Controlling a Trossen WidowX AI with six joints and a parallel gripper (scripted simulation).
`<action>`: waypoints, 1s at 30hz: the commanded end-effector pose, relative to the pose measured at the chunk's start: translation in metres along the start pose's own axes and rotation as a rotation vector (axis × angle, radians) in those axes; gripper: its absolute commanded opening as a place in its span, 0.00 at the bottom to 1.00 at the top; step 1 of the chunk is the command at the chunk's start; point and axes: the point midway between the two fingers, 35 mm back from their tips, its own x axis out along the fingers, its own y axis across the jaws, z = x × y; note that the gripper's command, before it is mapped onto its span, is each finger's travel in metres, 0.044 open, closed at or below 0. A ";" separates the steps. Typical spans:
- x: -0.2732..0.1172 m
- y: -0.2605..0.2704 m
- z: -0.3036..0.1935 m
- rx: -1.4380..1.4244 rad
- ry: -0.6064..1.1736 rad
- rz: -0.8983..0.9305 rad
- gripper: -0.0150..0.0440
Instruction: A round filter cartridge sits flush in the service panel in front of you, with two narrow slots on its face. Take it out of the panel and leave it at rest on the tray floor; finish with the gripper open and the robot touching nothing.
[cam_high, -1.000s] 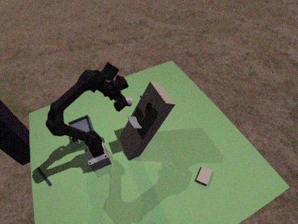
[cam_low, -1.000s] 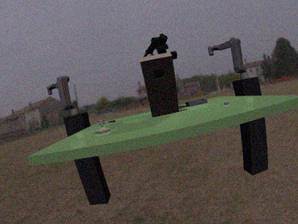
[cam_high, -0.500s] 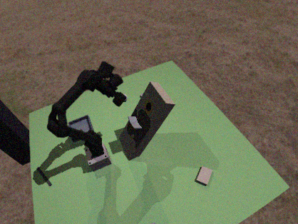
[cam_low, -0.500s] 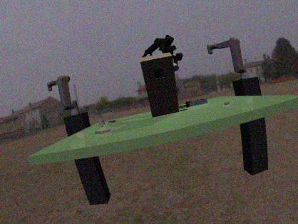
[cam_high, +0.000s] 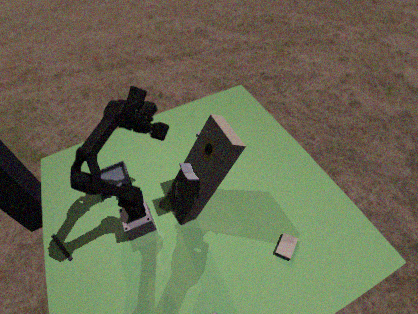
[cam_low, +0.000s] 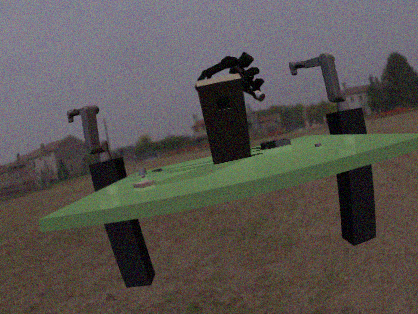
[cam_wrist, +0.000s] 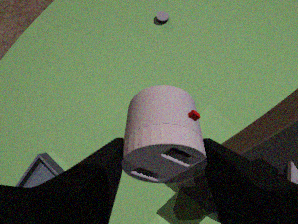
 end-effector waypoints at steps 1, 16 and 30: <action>0.002 0.021 -0.002 -0.100 -0.010 0.059 0.25; 0.006 0.088 -0.023 -0.419 -0.023 0.247 0.25; 0.026 0.125 -0.047 -0.539 -0.023 0.318 0.25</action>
